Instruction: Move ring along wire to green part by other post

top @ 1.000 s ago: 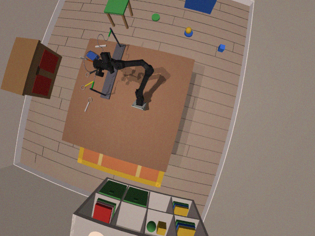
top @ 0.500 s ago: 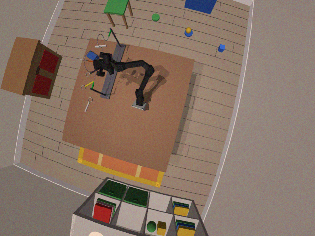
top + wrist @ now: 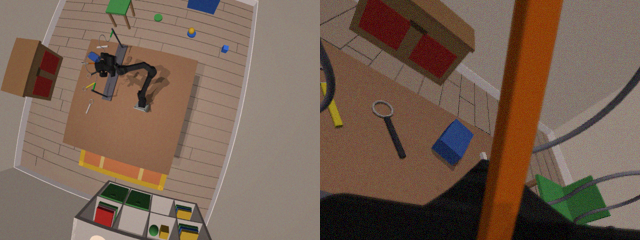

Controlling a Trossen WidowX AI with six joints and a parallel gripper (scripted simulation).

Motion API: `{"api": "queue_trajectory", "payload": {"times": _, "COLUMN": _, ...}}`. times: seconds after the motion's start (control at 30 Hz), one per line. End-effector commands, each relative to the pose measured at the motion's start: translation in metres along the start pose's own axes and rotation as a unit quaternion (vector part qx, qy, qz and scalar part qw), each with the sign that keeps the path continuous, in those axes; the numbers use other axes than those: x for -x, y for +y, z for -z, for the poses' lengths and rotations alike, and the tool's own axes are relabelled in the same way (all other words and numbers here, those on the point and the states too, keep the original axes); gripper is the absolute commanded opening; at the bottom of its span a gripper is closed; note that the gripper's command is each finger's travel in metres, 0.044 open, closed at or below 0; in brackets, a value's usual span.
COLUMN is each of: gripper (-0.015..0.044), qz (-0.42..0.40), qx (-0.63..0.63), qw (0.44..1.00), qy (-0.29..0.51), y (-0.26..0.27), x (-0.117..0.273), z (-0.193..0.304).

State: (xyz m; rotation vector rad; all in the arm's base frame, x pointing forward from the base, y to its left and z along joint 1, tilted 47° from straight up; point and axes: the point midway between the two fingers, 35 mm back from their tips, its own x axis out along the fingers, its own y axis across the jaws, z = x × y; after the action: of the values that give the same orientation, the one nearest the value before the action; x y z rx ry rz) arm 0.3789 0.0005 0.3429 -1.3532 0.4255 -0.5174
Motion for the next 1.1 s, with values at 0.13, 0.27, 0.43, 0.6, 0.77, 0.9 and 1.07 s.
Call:
{"api": "queue_trajectory", "payload": {"times": 0.13, "gripper": -0.0150, "qz": 0.020, "qx": 0.041, "qw": 0.998, "qy": -0.042, "y": 0.000, "x": -0.010, "z": 0.001}}
{"api": "queue_trajectory", "payload": {"times": 0.27, "gripper": -0.0150, "qz": 0.030, "qx": 0.063, "qw": 0.997, "qy": -0.046, "y": -0.002, "x": -0.010, "z": 0.000}}
{"api": "queue_trajectory", "payload": {"times": 0.43, "gripper": -0.0150, "qz": 0.042, "qx": 0.087, "qw": 0.994, "qy": -0.049, "y": -0.005, "x": -0.010, "z": 0.000}}
{"api": "queue_trajectory", "payload": {"times": 0.6, "gripper": -0.0150, "qz": 0.054, "qx": 0.110, "qw": 0.991, "qy": -0.052, "y": -0.007, "x": -0.011, "z": -0.001}}
{"api": "queue_trajectory", "payload": {"times": 0.77, "gripper": -0.0150, "qz": 0.065, "qx": 0.135, "qw": 0.987, "qy": -0.055, "y": -0.009, "x": -0.010, "z": -0.001}}
{"api": "queue_trajectory", "payload": {"times": 0.9, "gripper": -0.0150, "qz": 0.074, "qx": 0.152, "qw": 0.984, "qy": -0.058, "y": -0.011, "x": -0.010, "z": -0.002}}
{"api": "queue_trajectory", "payload": {"times": 1.07, "gripper": -0.0150, "qz": 0.085, "qx": 0.175, "qw": 0.979, "qy": -0.061, "y": -0.013, "x": -0.010, "z": -0.002}}
